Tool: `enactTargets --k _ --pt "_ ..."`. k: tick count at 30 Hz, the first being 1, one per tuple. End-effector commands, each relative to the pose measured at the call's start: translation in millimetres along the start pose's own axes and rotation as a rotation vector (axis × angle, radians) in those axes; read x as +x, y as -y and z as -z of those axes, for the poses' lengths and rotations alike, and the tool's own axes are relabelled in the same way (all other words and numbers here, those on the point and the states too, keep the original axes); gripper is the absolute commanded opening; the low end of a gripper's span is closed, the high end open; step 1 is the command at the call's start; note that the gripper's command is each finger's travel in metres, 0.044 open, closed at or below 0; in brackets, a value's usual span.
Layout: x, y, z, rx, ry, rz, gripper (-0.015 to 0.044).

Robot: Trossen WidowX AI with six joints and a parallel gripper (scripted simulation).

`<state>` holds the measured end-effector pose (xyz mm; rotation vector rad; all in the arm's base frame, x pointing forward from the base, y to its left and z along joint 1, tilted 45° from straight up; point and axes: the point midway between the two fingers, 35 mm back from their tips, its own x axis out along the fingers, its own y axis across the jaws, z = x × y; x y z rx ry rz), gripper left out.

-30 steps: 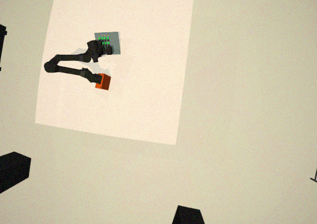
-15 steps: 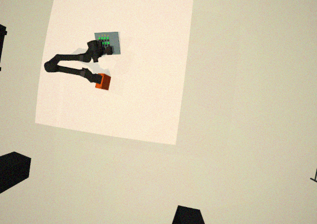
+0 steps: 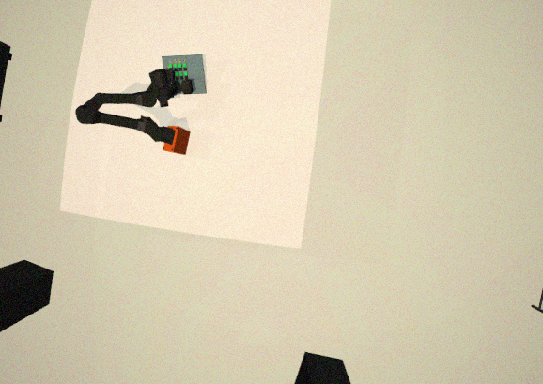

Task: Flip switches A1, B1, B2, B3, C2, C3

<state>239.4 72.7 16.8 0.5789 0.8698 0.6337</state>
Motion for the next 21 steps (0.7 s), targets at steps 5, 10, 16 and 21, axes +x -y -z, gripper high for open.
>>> enactTargets --k 5,10,16,21 --pt "1.3 1.0 0.4 0.006 -0.001 0.005 0.0000" --pt "1.9 1.0 0.4 0.006 -0.001 0.005 0.0000" --pt "2.7 1.0 0.4 0.006 -0.001 0.005 0.0000" --pt "3.4 1.0 0.4 0.006 -0.001 0.005 0.0000"
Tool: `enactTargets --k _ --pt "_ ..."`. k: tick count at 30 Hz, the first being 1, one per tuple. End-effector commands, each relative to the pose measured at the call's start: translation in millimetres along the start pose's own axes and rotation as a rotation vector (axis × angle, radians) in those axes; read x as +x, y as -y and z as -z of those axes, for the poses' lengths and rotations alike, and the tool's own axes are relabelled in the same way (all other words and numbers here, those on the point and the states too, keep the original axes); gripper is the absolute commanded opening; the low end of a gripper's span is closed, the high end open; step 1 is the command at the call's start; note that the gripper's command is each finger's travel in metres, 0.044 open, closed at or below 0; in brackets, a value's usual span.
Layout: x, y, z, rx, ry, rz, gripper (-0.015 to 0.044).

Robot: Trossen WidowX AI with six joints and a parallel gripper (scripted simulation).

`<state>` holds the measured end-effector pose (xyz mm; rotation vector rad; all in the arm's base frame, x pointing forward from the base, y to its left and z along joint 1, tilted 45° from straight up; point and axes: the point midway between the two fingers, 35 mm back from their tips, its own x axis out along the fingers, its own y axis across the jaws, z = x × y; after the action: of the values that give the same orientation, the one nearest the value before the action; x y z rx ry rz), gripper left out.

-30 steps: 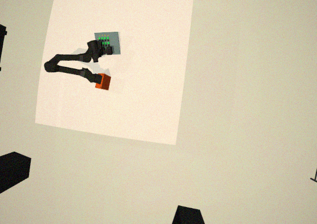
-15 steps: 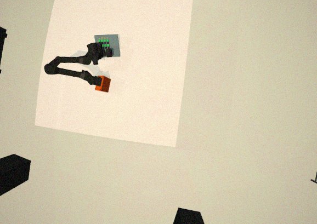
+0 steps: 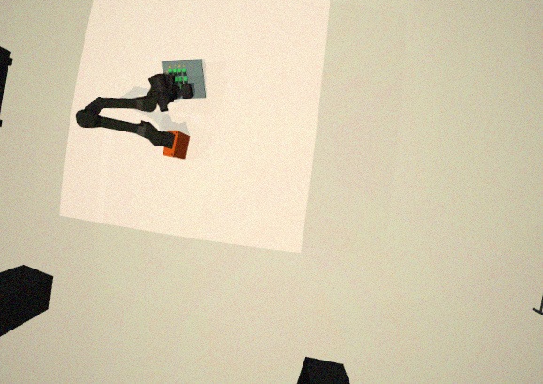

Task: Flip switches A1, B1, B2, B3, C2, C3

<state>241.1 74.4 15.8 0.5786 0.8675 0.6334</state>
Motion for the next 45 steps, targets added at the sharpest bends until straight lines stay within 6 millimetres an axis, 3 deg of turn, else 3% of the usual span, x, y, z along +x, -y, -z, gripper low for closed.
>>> enactTargets --k 1,16,24,26,30,37,45 --pt "1 1 1 0.007 -0.003 0.005 0.0000" --pt "1 0 0 0.000 -0.002 0.001 0.0000" --pt "-57 3 3 0.006 0.014 0.011 0.0000" --pt "-63 2 3 0.007 0.021 0.009 0.0000" --pt "-63 3 4 0.007 0.021 0.009 0.0000" --pt "-62 25 22 0.006 0.020 0.011 0.0000" --pt "-27 24 22 0.007 0.048 0.008 0.0000"
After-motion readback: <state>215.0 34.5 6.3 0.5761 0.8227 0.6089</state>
